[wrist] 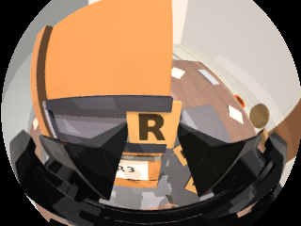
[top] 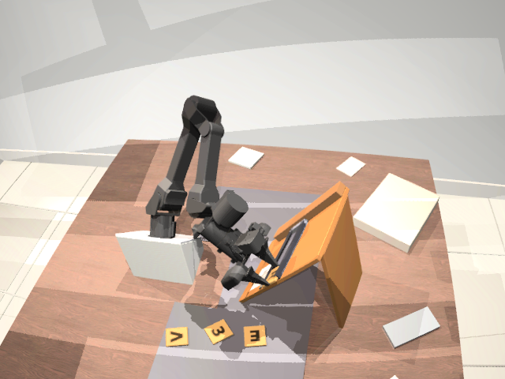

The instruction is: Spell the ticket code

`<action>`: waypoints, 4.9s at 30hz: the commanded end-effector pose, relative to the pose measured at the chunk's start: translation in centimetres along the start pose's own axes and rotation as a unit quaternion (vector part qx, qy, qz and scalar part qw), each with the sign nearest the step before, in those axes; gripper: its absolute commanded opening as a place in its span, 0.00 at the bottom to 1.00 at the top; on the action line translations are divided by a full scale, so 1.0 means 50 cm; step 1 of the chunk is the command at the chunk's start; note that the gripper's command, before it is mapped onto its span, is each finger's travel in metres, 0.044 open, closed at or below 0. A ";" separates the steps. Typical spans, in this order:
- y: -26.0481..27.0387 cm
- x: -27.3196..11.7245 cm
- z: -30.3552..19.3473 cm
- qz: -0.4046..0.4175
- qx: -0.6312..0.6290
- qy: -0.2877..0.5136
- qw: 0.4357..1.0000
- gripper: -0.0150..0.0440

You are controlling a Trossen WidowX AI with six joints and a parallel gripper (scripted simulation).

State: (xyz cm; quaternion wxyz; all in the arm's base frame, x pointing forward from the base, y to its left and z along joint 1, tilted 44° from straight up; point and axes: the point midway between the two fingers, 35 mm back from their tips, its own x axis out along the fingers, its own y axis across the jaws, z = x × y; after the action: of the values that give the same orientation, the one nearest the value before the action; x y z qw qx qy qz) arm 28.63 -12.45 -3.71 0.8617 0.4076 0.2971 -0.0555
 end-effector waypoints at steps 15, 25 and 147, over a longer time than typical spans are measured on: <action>0.016 0.000 0.000 -0.001 0.001 -0.001 1.000 0.25; 0.027 0.000 0.000 -0.001 0.001 -0.001 1.000 0.25; 0.165 0.000 0.001 0.000 0.003 0.000 1.000 0.25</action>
State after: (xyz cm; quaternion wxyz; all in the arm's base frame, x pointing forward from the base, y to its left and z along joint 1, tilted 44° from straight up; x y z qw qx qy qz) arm 31.33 -7.18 1.57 0.8605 0.4097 0.2977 -0.0557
